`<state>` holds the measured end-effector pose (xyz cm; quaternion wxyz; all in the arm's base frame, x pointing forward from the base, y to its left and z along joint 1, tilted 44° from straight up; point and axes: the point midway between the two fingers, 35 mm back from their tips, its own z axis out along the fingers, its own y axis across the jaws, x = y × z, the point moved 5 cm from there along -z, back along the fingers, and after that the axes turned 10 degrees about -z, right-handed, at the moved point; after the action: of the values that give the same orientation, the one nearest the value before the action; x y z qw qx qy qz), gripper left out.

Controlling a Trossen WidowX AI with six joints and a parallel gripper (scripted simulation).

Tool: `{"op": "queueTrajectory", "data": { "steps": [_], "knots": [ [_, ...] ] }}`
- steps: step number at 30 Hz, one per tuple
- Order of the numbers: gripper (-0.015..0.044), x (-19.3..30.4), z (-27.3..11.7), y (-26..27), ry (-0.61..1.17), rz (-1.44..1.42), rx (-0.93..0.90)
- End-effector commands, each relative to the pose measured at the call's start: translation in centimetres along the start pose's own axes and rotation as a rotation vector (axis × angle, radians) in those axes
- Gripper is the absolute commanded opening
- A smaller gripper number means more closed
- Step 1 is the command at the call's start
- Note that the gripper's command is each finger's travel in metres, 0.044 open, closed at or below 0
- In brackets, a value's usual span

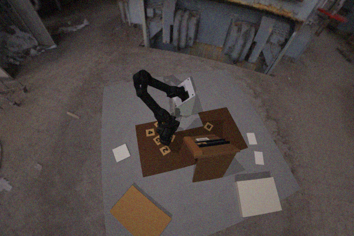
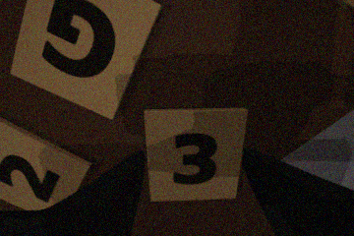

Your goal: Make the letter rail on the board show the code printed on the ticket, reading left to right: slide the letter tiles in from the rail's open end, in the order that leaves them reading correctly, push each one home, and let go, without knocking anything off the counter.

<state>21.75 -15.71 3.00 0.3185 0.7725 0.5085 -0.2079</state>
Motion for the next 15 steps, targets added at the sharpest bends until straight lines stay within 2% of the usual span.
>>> {"op": "queueTrajectory", "data": {
  "steps": [1, 6, 15],
  "knots": [
    [0.0260, 0.06, 0.03, -0.01, 0.003, -0.007, 0.000],
    [0.0227, 0.05, 0.03, 0.01, 0.003, -0.007, 0.000],
    [0.0000, 0.07, -0.45, -0.18, 0.004, -0.007, 0.000]
  ]
}}
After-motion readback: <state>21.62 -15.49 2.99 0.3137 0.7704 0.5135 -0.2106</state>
